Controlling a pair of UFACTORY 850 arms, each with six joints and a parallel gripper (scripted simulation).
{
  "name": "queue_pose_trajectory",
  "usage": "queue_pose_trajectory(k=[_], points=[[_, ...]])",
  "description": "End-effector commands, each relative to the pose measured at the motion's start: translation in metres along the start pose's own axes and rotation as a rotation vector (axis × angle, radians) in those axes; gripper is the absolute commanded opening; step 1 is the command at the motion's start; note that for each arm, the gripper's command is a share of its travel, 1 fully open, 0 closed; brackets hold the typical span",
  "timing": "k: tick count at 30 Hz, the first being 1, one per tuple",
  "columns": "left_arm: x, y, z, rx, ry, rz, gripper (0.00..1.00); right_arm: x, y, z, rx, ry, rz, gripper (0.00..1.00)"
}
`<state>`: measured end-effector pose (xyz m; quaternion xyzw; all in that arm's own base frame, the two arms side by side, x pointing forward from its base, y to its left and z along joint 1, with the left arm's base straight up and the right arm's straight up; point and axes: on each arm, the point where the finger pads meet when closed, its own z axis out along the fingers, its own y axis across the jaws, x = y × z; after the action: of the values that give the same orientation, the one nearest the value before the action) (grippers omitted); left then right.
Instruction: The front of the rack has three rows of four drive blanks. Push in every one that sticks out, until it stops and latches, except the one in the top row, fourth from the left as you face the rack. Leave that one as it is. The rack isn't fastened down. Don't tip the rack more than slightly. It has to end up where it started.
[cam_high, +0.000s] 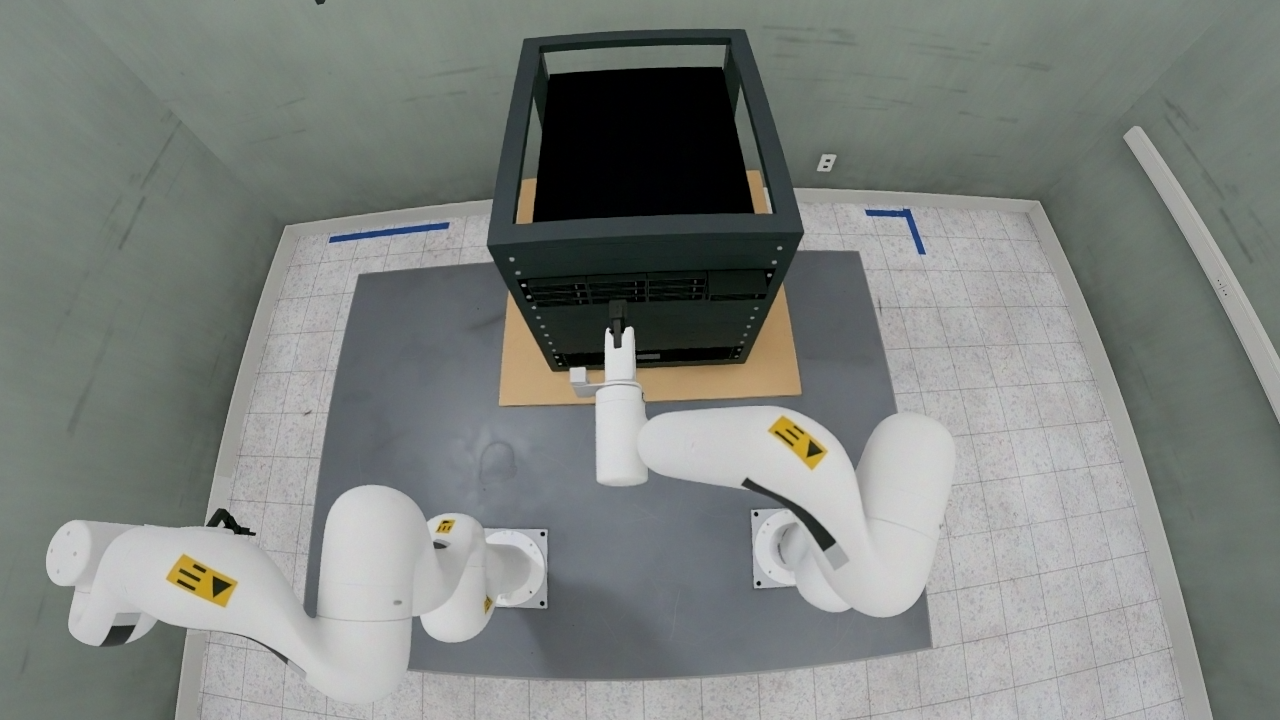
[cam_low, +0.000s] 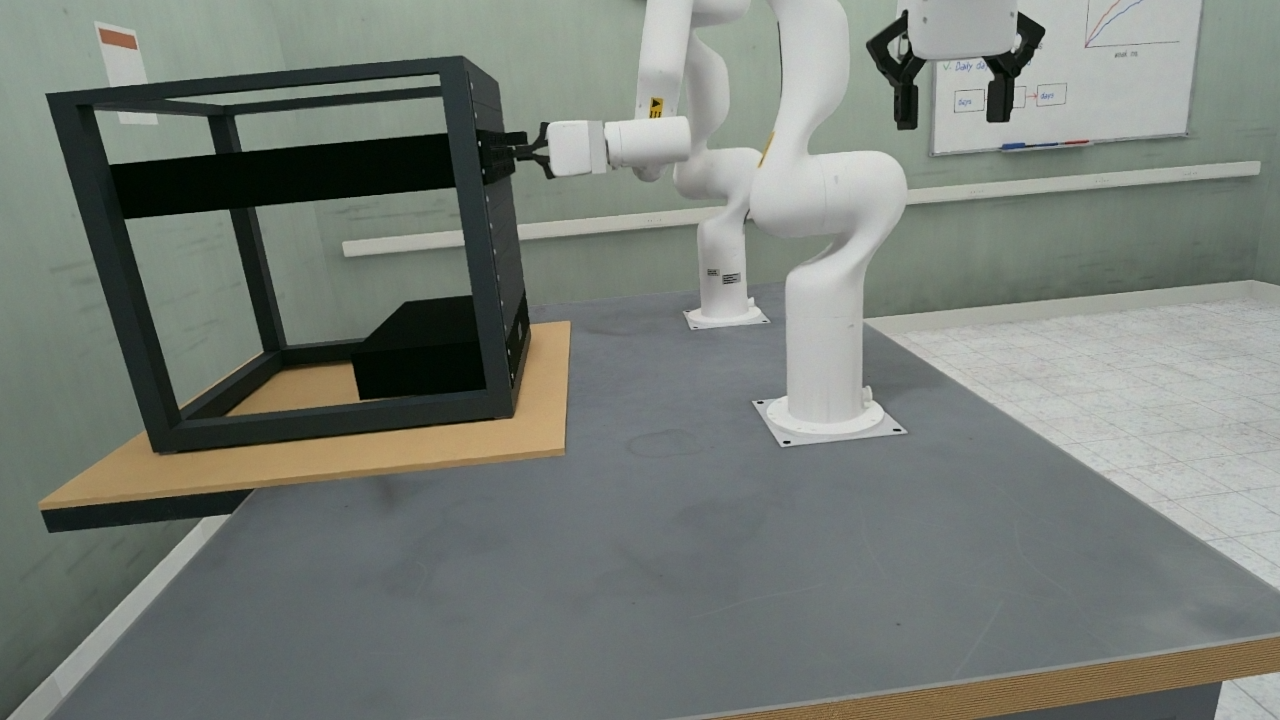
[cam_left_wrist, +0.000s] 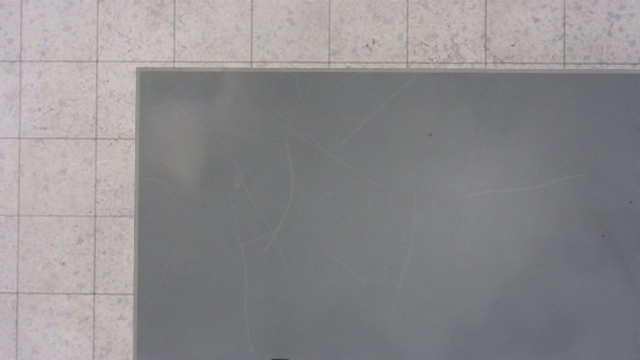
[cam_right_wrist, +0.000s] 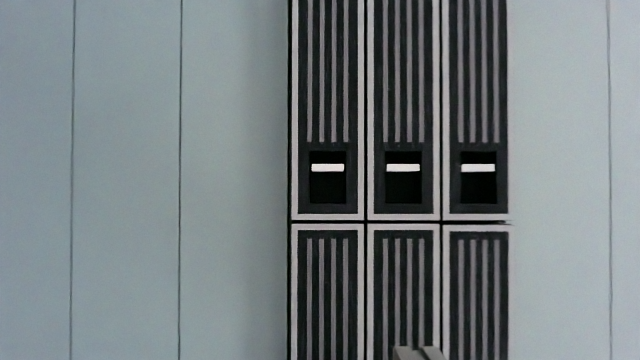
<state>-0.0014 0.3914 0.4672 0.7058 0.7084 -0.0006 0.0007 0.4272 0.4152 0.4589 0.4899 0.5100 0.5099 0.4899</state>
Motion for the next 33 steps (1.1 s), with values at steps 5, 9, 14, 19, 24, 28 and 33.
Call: queue_pose_trajectory(k=[5,9,14,19,24,28,33], points=[[0.000,0.000,-0.001,0.000,0.002,0.000,1.00,0.000,0.001,-0.039,-0.001,-0.001,0.002,0.00],[0.000,0.000,-0.001,0.000,0.002,0.000,1.00,0.000,0.001,-0.060,-0.001,-0.001,0.002,0.00],[0.000,0.000,-0.001,0.000,0.002,0.000,1.00,0.000,0.001,-0.074,-0.001,-0.001,0.002,0.00],[0.000,0.000,-0.001,0.000,0.002,0.000,1.00,0.000,0.001,-0.076,-0.001,-0.001,0.002,0.00],[0.000,0.000,-0.001,0.000,0.002,0.000,1.00,0.000,0.001,-0.076,-0.001,-0.001,0.002,1.00],[0.000,0.000,-0.001,0.000,0.002,0.000,1.00,0.000,0.001,-0.076,-0.001,-0.001,0.002,1.00],[0.000,0.000,-0.001,0.000,0.002,0.000,1.00,0.000,0.001,-0.076,-0.001,-0.001,0.002,1.00]])
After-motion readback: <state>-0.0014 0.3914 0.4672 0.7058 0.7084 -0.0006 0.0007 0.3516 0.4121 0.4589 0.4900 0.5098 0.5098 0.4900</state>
